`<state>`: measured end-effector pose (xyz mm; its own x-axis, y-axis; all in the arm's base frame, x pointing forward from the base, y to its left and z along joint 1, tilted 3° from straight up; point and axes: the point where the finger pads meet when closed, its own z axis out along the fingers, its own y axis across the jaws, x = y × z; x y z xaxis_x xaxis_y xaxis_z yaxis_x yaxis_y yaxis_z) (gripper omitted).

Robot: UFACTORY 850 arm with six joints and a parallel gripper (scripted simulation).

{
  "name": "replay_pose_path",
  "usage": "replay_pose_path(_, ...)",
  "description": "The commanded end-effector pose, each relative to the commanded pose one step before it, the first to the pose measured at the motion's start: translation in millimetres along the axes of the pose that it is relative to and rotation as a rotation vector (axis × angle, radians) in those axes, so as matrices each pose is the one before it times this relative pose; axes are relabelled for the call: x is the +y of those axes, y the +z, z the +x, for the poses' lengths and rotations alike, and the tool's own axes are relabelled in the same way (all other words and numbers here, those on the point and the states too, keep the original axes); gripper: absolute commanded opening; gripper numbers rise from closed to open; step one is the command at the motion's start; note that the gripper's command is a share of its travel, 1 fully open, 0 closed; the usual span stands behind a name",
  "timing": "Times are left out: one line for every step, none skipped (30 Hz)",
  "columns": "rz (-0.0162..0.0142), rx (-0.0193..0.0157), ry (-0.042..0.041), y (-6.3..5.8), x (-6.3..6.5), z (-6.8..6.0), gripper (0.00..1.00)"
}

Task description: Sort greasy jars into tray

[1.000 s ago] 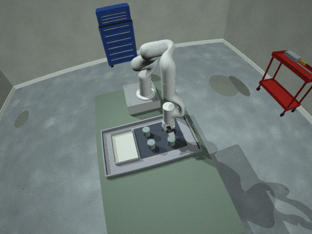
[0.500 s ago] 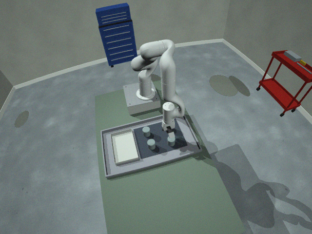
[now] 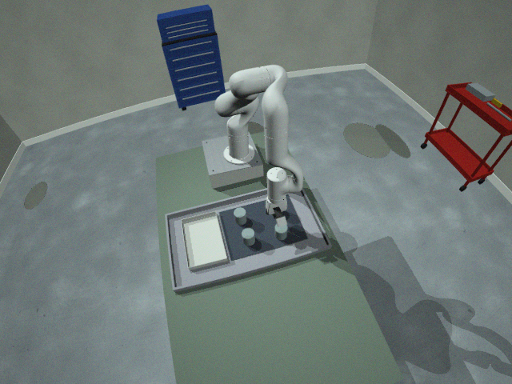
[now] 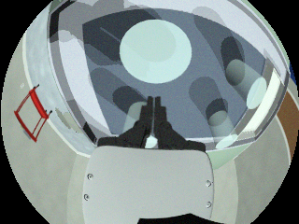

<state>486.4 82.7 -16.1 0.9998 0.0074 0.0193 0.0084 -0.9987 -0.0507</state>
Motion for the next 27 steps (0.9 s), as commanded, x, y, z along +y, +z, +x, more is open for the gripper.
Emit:
replay_pose_path(0.00024,0.00171,-0.00003,-0.58,-0.13,0.88,0.00)
replay_pose_path(0.00000,0.00000,0.00000,0.00,0.00,0.00,0.00)
replay_pose_path(0.00000,0.00000,0.00000,0.00,0.00,0.00,0.00)
replay_pose_path(0.00000,0.00000,0.00000,0.00,0.00,0.00,0.00)
replay_pose_path(0.00000,0.00000,0.00000,0.00,0.00,0.00,0.00)
replay_pose_path(0.00000,0.00000,0.00000,0.00,0.00,0.00,0.00)
replay_pose_path(0.00000,0.00000,0.00000,-7.64,0.00,0.00,0.00)
replay_pose_path(0.00000,0.00000,0.00000,-7.64,0.00,0.00,0.00)
replay_pose_path(0.00000,0.00000,0.00000,-7.64,0.00,0.00,0.00)
replay_pose_path(0.00000,0.00000,0.00000,-7.64,0.00,0.00,0.00)
replay_pose_path(0.00000,0.00000,0.00000,-7.64,0.00,0.00,0.00)
replay_pose_path(0.00000,0.00000,0.00000,-7.64,0.00,0.00,0.00)
replay_pose_path(0.00000,0.00000,0.00000,-7.64,0.00,0.00,0.00)
replay_pose_path(0.00000,0.00000,0.00000,0.00,0.00,0.00,0.00)
replay_pose_path(0.00000,0.00000,0.00000,0.00,0.00,0.00,0.00)
replay_pose_path(0.00000,0.00000,0.00000,-7.64,0.00,0.00,0.00)
replay_pose_path(0.00000,0.00000,0.00000,-7.64,0.00,0.00,0.00)
replay_pose_path(0.00000,0.00000,0.00000,-7.64,0.00,0.00,0.00)
replay_pose_path(0.00000,0.00000,0.00000,0.00,0.00,0.00,0.00)
replay_pose_path(0.00000,0.00000,0.00000,0.00,0.00,0.00,0.00)
replay_pose_path(0.00000,0.00000,0.00000,0.00,0.00,0.00,0.00)
replay_pose_path(0.00000,0.00000,0.00000,0.00,7.95,-0.97,0.00)
replay_pose_path(0.00000,0.00000,0.00000,0.00,7.95,-0.96,0.00)
replay_pose_path(0.00000,0.00000,0.00000,0.00,7.95,-0.97,0.00)
replay_pose_path(0.00000,0.00000,0.00000,0.00,7.95,-0.96,0.00)
replay_pose_path(0.00000,0.00000,0.00000,0.00,7.95,-0.97,0.00)
replay_pose_path(0.00000,0.00000,0.00000,0.00,7.95,-0.96,0.00)
